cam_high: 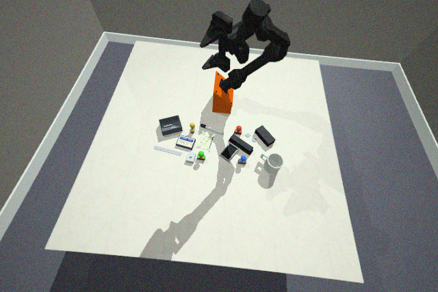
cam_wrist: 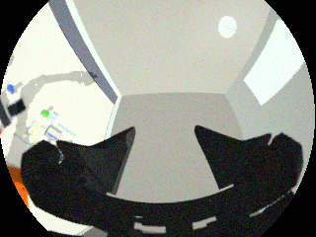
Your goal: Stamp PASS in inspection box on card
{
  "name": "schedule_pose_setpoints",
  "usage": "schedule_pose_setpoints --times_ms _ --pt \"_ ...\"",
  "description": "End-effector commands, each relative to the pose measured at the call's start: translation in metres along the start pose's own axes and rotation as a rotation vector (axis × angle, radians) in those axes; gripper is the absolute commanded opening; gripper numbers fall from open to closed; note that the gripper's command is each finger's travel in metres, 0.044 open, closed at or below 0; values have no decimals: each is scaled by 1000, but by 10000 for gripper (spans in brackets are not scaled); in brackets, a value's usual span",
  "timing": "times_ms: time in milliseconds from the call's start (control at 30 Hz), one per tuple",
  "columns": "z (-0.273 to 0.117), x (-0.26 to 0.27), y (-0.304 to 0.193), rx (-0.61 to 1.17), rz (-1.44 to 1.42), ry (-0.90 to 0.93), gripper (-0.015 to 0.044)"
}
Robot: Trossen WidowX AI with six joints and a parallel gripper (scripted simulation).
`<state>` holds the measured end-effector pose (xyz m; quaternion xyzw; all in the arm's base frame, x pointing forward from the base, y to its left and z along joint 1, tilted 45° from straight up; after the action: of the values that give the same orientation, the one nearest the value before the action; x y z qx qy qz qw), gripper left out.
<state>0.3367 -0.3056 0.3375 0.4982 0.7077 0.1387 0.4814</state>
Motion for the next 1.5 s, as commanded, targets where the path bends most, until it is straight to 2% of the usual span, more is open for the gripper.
schedule_pose_setpoints --times_ms 0,200,400,600,767,1000,1467 --pt "2 2 0 1 4 8 374" --pt "60 63 -6 44 143 263 229" --pt "111 146 -14 148 293 546 229" --pt "142 236 -24 317 430 810 229" --pt "152 317 -36 520 535 1012 229" --pt "146 421 -63 879 648 1219 229" --pt "148 438 -70 920 657 1234 229"
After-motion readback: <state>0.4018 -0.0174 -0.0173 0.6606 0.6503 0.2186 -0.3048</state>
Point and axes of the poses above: the point midway between the two fingers, 35 mm back from their tips, its own z axis out along the fingers, its own x axis across the jaws, y = z × x, the point moved 5 cm from there along -z, back along the fingers, and after that the axes turned 12 degrees about z, right-handed, at the moved point
